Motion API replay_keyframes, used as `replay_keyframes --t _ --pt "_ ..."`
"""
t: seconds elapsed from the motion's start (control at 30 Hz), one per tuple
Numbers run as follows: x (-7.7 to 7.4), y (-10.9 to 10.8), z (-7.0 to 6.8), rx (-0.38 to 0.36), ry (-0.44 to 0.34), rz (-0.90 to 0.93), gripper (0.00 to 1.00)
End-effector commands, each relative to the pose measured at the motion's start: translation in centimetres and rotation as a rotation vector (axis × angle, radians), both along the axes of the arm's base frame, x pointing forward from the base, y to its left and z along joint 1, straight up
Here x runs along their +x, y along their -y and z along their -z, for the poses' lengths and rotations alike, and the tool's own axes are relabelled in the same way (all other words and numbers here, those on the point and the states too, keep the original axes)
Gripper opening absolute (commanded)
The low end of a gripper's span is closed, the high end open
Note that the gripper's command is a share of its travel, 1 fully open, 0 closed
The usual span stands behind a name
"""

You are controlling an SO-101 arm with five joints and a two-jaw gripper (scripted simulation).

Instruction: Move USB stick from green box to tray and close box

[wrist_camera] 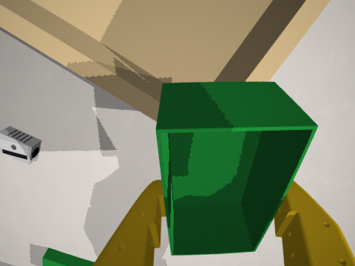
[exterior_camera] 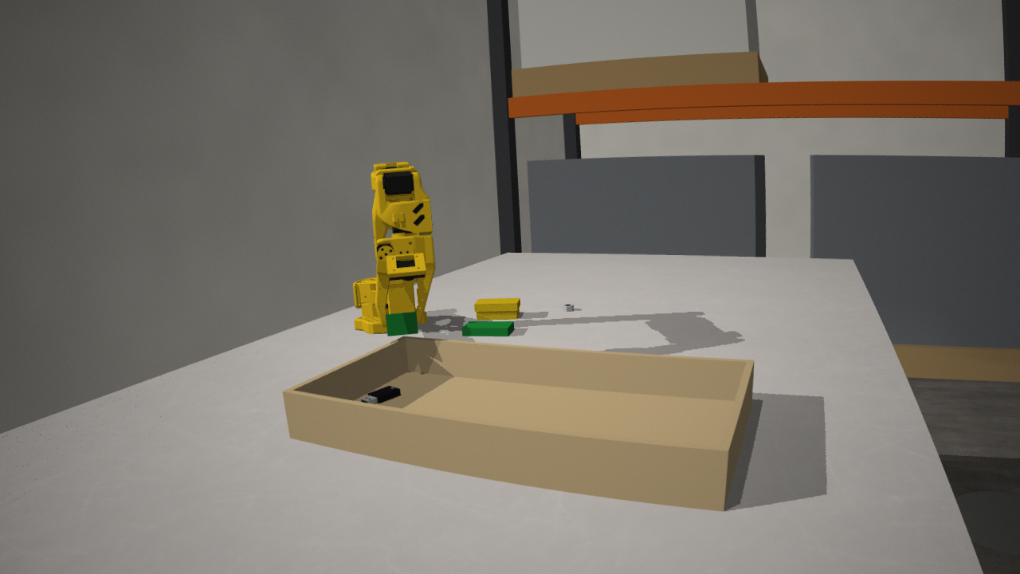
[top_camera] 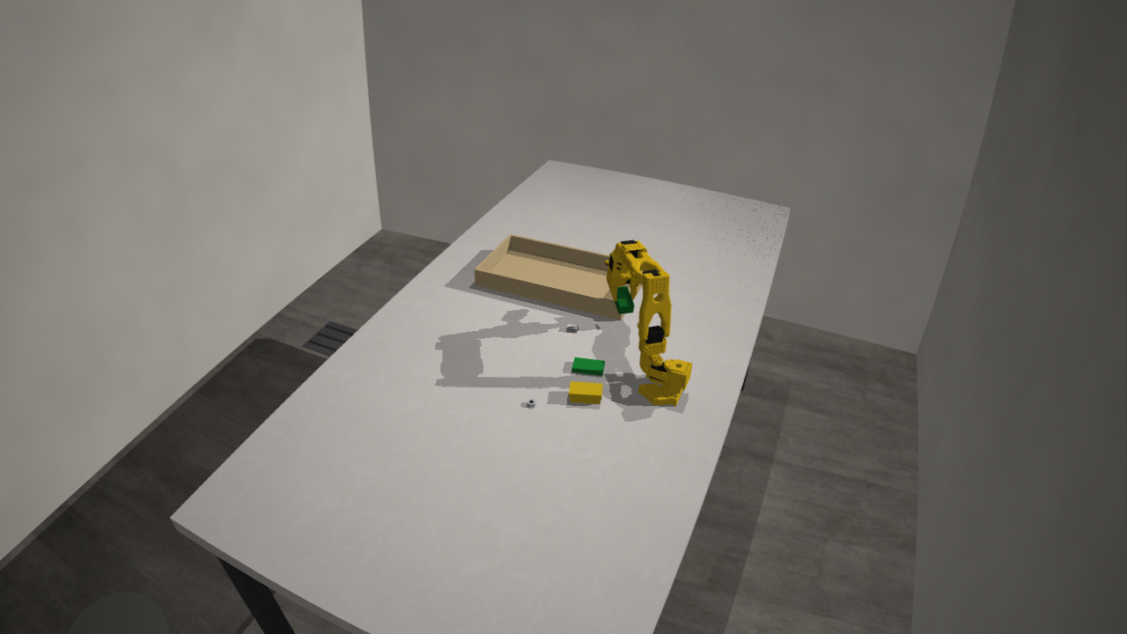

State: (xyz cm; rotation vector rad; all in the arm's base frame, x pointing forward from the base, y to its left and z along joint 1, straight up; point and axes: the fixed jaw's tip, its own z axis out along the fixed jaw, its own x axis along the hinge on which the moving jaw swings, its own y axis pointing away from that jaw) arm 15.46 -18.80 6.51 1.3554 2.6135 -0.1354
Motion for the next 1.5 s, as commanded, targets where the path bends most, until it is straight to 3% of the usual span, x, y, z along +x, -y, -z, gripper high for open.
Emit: replay_keyframes --t 0.0,0.7,1.47 --pt "-0.1 -0.5 -1.1 0.004 0.001 0.003 0.2" --pt "-1.9 -2.8 -0.7 0.15 -0.114 0.003 0.2" --pt "-2.2 -3.2 -0.7 0.171 -0.13 0.003 0.2"
